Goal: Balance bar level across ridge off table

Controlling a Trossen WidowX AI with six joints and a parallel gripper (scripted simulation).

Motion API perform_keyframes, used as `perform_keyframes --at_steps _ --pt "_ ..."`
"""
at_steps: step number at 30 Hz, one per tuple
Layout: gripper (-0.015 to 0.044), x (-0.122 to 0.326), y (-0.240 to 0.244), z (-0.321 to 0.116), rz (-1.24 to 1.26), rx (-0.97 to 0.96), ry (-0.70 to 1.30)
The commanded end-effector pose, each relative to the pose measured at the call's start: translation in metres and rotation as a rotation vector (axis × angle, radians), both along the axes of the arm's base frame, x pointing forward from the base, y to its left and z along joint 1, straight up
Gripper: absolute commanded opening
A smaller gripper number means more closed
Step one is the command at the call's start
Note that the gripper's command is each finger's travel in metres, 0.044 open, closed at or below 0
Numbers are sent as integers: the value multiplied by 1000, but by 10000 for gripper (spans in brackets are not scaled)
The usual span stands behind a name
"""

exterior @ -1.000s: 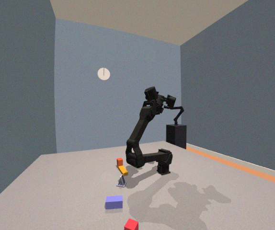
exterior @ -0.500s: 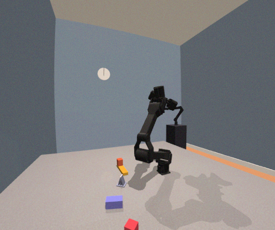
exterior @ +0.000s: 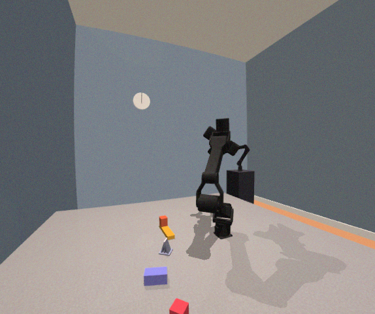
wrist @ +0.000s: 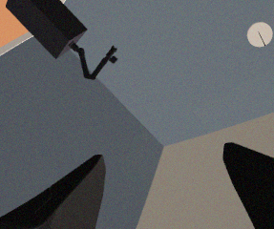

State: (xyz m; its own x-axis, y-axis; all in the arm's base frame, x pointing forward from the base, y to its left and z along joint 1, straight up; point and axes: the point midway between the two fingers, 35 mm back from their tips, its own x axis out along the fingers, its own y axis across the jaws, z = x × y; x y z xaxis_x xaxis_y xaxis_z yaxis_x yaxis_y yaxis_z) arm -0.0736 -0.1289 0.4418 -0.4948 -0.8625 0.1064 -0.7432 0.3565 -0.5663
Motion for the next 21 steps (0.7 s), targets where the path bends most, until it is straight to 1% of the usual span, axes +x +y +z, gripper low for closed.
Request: perform_keyframes --at_steps 1,21 --pt "315 0 -13 -8 60 32 -59" --pt "315 21 -69 -50 310 233 -257"
